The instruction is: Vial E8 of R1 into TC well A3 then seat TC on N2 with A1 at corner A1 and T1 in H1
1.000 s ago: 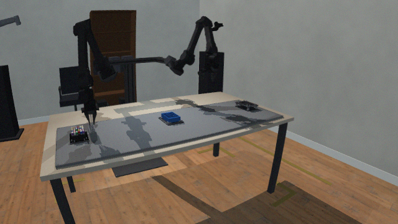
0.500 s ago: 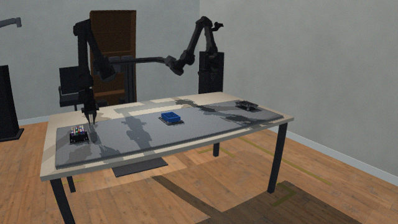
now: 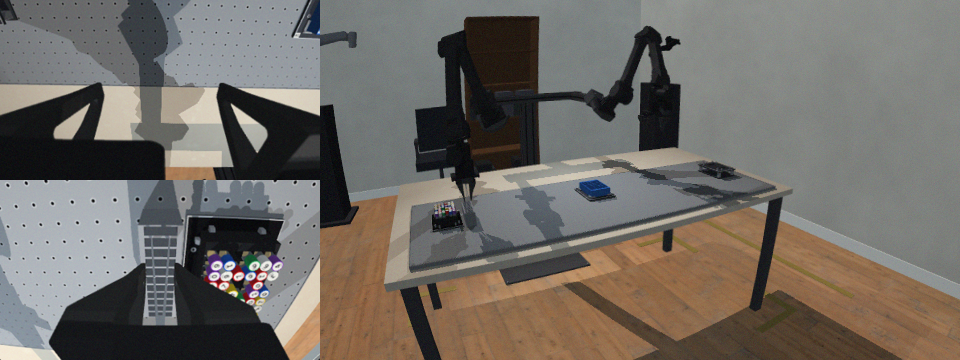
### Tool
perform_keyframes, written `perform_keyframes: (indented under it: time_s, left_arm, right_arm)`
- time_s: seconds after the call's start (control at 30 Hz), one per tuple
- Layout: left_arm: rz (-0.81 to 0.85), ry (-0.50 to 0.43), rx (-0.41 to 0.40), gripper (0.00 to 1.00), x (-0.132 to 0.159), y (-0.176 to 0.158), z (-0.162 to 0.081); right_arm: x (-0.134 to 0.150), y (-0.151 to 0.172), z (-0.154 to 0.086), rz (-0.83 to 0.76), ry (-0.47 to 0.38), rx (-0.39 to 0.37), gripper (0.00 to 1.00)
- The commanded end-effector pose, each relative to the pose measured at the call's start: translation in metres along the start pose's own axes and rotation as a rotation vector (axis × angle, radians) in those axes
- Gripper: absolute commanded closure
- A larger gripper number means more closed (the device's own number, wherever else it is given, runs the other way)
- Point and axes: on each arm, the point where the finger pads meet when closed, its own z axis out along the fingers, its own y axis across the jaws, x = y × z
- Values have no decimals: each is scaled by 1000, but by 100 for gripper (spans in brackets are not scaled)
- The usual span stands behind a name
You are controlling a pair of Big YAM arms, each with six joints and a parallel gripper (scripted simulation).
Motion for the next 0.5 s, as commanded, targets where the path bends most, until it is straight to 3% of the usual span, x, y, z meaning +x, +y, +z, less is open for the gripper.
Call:
perform_keyframes:
  time_s: [0.0, 0.47]
  left_arm:
    - [3, -15, 1, 0, -8, 2, -5]
    - [3, -15, 1, 0, -8, 2, -5]
  right_arm:
    - [-16, -18, -14, 12, -52, 28, 76]
    - [-18, -19, -14, 13, -54, 29, 76]
